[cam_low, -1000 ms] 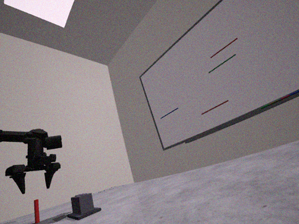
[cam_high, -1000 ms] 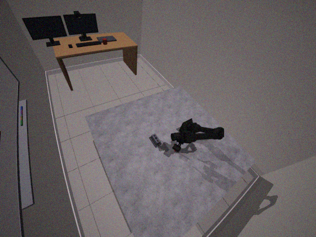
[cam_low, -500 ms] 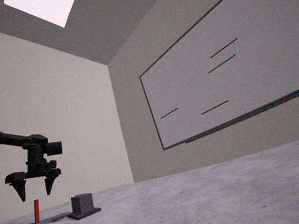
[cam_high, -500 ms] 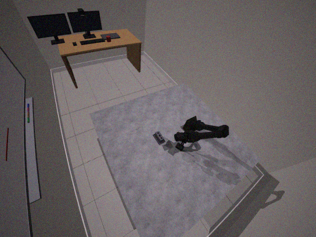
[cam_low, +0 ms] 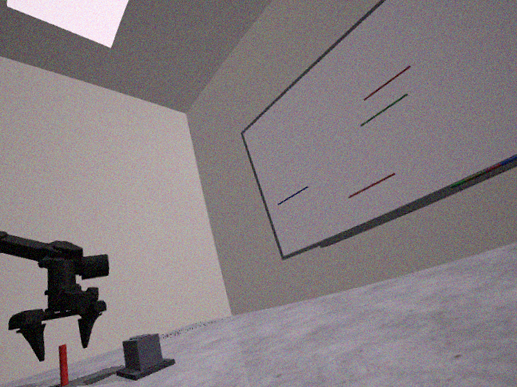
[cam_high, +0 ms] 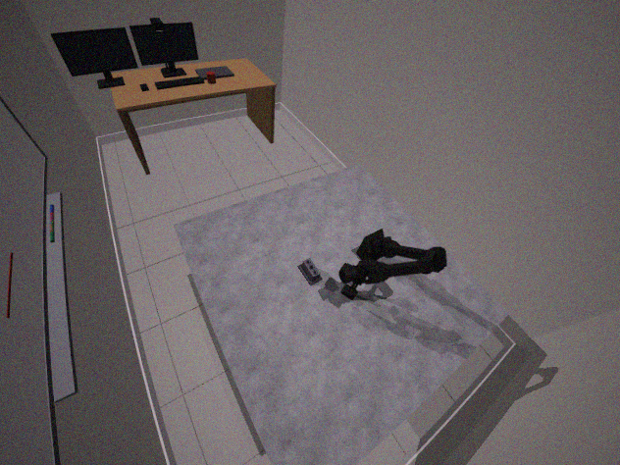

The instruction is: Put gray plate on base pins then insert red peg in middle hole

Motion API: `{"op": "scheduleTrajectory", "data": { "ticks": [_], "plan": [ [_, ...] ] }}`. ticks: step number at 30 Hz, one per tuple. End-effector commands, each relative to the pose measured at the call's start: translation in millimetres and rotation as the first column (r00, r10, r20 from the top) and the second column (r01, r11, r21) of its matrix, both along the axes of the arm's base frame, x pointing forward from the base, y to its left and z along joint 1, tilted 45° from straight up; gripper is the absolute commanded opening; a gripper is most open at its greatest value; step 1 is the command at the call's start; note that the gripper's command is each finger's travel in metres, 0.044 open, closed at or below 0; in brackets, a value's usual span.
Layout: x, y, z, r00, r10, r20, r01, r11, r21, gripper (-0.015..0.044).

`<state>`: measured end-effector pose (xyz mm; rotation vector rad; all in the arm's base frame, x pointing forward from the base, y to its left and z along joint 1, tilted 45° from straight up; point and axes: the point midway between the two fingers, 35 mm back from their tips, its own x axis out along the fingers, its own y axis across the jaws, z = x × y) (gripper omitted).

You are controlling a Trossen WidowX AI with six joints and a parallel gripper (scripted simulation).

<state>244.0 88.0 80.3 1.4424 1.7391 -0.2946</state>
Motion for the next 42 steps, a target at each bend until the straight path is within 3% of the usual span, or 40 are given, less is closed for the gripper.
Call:
{"op": "scheduleTrajectory", "data": {
  "ticks": [1, 10, 25, 32, 42],
  "plan": [
    [-2.4, 5.3, -5.5, 1.0, -0.001, -0.009, 0.001, 1.0, 0.006, 0.044],
    [-3.6, 14.3, -13.3, 1.0, -0.001, -0.009, 0.001, 1.0, 0.009, 0.044],
    [-3.6, 14.3, -13.3, 1.0, -0.001, -0.009, 0.001, 1.0, 0.009, 0.0046],
    [-3.6, 14.3, -13.3, 1.0, -0.001, -0.009, 0.001, 1.0, 0.009, 0.0],
    [-0.7, 2.1, -3.3, 1.0, -0.002, -0.008, 0.002, 1.0, 0.002, 0.0]
  ]
}}
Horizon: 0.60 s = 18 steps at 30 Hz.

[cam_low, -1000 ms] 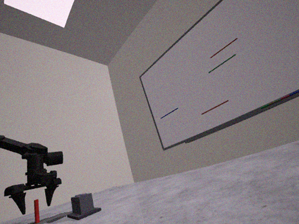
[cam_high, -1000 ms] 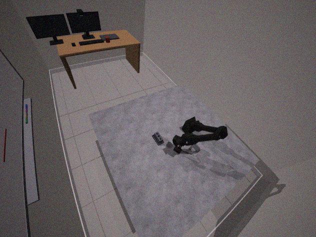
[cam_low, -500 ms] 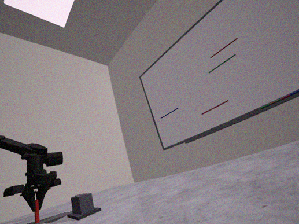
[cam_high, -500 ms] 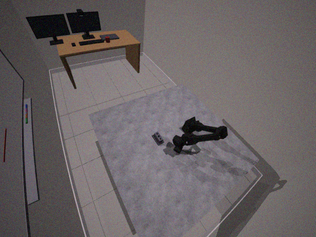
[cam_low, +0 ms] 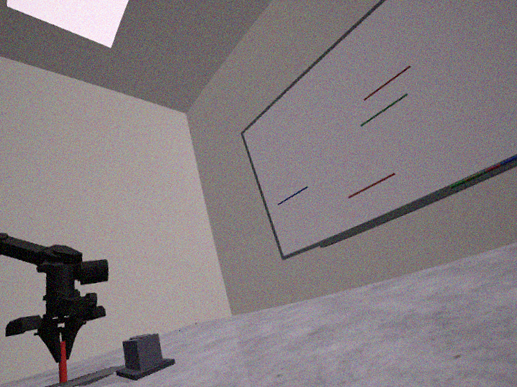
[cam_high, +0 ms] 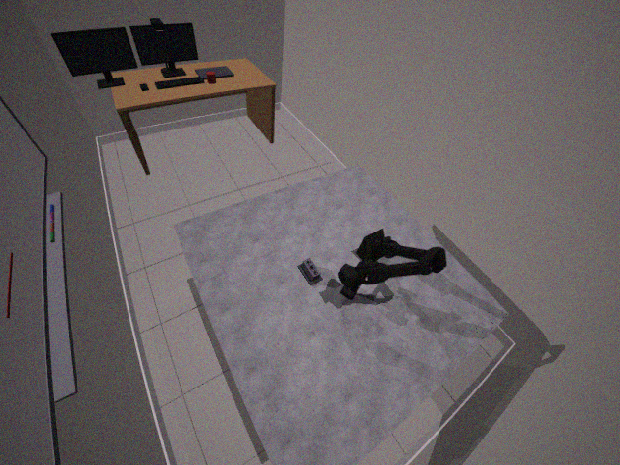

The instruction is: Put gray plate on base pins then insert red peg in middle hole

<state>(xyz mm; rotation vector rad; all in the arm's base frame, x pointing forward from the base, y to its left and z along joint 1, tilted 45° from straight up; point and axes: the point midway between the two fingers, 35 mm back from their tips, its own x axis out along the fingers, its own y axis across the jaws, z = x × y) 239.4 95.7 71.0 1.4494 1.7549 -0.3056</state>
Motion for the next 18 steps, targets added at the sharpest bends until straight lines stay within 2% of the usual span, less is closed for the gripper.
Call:
{"op": "scheduleTrajectory", "data": {
  "ticks": [1, 18],
  "plan": [
    [4.3, -7.9, 7.9, 1.0, -0.001, 0.011, 0.001, 1.0, -0.004, 0.0],
    [7.7, -46.8, 43.5, 1.0, -0.001, 0.009, 0.001, 1.0, -0.01, 0.0]
  ]
}}
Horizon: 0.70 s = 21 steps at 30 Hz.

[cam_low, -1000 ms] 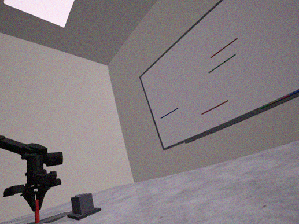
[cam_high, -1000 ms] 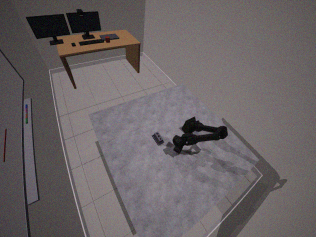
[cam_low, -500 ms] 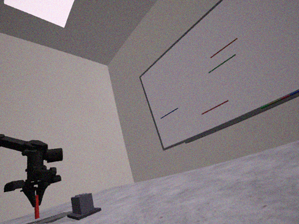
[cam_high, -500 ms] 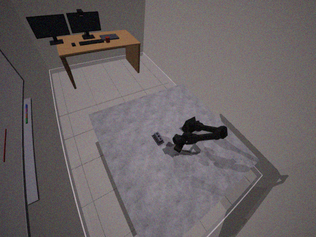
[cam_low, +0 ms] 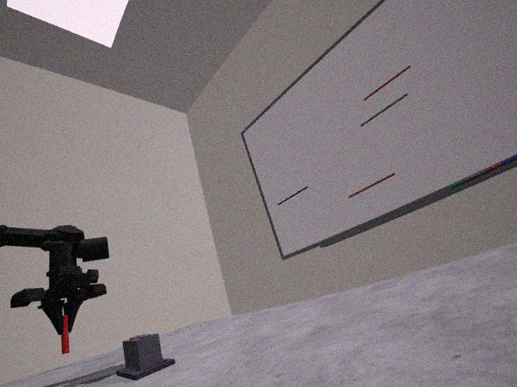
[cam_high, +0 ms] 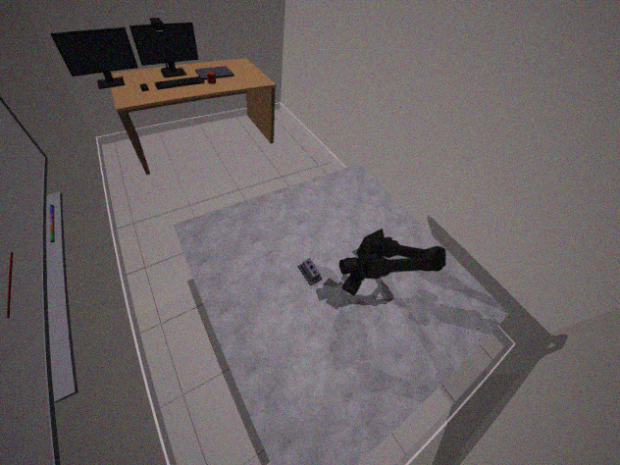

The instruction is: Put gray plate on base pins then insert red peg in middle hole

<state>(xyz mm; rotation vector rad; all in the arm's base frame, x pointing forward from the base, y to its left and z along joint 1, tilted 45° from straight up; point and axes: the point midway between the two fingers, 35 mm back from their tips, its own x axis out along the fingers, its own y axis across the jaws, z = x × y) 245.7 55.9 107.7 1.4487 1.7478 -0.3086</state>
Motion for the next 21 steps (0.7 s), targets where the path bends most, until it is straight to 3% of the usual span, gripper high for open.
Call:
{"op": "scheduleTrajectory", "data": {
  "ticks": [1, 21],
  "plan": [
    [1.5, -9.3, 9.0, 1.0, 0.003, 0.005, -0.003, 1.0, -0.004, 0.0],
    [35.3, -34.4, -11.1, 1.0, -0.001, 0.004, 0.001, 1.0, -0.006, 0.0]
  ]
}}
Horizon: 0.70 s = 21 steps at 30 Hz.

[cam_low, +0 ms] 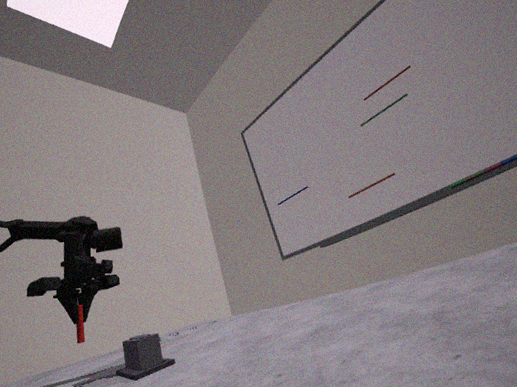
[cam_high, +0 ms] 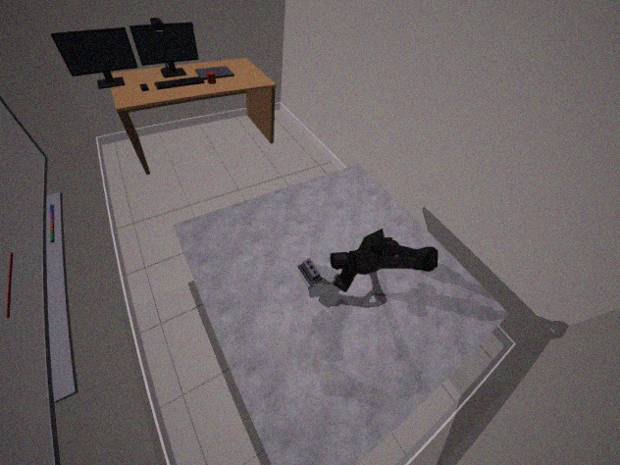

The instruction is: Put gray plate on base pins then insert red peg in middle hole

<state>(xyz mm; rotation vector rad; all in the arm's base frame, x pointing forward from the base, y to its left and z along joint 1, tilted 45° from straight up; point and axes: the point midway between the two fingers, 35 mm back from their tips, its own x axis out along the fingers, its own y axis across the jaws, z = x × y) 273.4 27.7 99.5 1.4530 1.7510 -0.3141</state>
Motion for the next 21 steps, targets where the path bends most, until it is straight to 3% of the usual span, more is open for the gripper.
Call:
{"op": "scheduleTrajectory", "data": {
  "ticks": [1, 21],
  "plan": [
    [9.5, -7.9, -4.3, 1.0, 0.003, 0.01, -0.002, 1.0, -0.008, 0.0],
    [47.1, -45.8, -35.9, 1.0, 0.002, 0.019, -0.002, 1.0, -0.011, 0.0]
  ]
}}
